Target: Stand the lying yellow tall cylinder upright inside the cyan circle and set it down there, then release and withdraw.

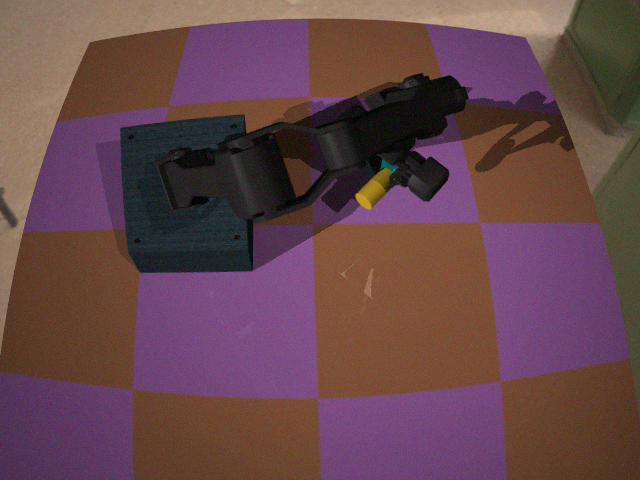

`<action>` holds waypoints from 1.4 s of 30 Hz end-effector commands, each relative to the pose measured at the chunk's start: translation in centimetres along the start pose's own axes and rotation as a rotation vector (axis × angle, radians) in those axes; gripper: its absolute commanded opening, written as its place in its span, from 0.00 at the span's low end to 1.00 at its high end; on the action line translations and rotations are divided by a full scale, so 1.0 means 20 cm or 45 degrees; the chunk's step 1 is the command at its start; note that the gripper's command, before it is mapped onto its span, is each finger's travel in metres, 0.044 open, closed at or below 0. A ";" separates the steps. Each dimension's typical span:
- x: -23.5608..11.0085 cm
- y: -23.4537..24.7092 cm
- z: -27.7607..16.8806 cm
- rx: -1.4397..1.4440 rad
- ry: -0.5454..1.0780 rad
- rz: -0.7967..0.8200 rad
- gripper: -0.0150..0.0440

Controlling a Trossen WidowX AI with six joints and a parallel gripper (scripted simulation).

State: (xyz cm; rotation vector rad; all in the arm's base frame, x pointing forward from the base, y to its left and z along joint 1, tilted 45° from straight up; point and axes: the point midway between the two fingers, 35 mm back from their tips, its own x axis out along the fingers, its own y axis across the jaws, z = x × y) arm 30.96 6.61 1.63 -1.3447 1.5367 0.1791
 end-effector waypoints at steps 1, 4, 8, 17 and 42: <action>0.00 0.03 0.06 -0.051 0.003 0.007 0.43; 0.00 0.04 0.10 -0.080 0.005 0.006 0.43; 0.00 0.07 0.14 -0.119 0.007 0.004 0.43; 0.00 0.12 0.25 -0.205 0.015 -0.001 0.43; 0.02 0.34 0.52 -0.442 0.042 -0.021 0.43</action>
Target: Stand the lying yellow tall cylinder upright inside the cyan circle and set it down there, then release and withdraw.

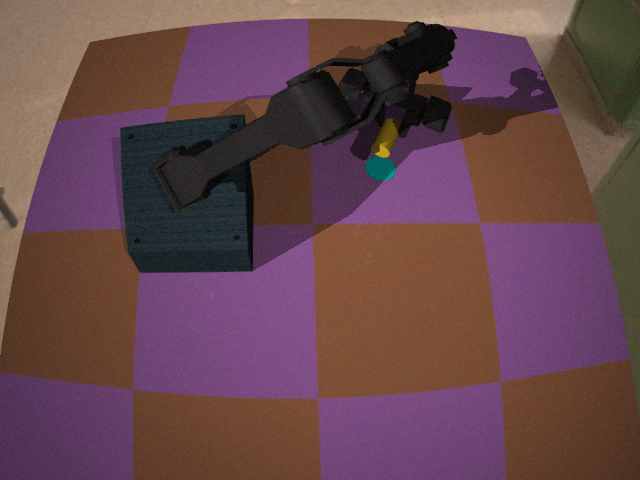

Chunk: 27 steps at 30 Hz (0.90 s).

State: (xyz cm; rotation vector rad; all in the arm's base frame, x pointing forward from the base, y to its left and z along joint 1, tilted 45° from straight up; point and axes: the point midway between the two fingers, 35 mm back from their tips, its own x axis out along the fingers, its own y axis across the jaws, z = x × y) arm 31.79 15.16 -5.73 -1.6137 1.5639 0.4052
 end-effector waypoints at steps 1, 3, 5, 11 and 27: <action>0.01 0.03 0.06 -0.049 0.006 0.004 0.43; 0.01 0.04 0.08 -0.061 0.008 0.003 0.43; 0.01 0.05 0.08 -0.068 0.009 0.002 0.43; 0.02 0.05 0.09 -0.065 -0.013 0.028 0.43; 0.09 0.08 0.09 -0.053 -0.118 0.140 0.43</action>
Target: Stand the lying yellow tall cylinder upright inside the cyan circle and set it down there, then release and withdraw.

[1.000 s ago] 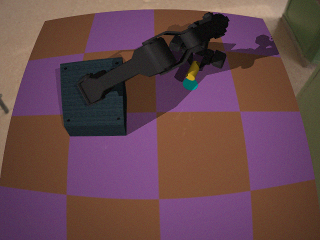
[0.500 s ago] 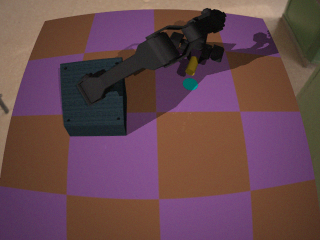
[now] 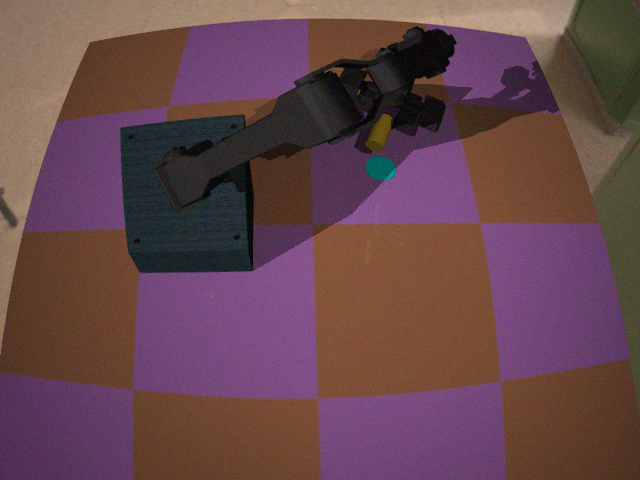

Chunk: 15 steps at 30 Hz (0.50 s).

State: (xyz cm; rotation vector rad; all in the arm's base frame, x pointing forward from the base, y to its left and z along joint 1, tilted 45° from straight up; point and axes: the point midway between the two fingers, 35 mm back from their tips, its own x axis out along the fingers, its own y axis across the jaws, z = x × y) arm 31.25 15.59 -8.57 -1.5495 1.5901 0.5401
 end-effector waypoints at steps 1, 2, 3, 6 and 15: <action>0.01 0.01 0.00 0.001 -0.039 0.031 0.43; 0.01 0.01 0.00 0.002 -0.047 0.037 0.43; 0.02 0.01 0.00 0.003 -0.054 0.044 0.43; 0.03 0.01 0.00 0.004 -0.076 0.062 0.43; 0.06 0.02 0.01 0.009 -0.144 0.114 0.43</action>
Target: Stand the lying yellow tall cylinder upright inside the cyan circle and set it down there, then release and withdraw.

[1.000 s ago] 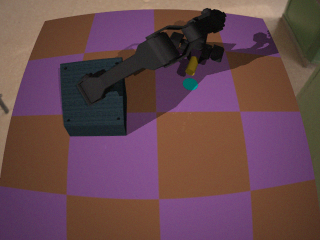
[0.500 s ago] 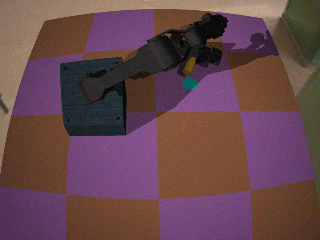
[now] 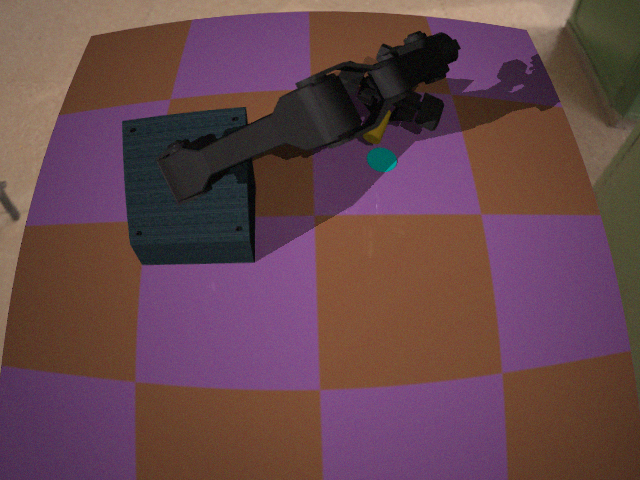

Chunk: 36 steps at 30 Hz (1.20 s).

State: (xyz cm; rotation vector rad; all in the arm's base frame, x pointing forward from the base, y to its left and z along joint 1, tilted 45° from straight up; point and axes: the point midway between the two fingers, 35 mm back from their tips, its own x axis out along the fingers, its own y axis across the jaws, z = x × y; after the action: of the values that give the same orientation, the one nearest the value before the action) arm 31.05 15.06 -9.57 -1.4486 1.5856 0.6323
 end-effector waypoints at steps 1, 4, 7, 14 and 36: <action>0.01 0.00 0.00 0.000 -0.043 0.027 0.43; 0.02 0.01 0.00 0.001 -0.066 0.043 0.43; 0.03 0.01 0.00 0.002 -0.090 0.058 0.43; 0.04 0.01 0.00 0.004 -0.148 0.092 0.43; 0.09 0.02 0.01 0.004 -0.338 0.177 0.43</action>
State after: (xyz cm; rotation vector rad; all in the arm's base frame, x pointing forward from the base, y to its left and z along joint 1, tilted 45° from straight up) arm 30.82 14.34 -11.30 -1.2257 1.5024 0.8400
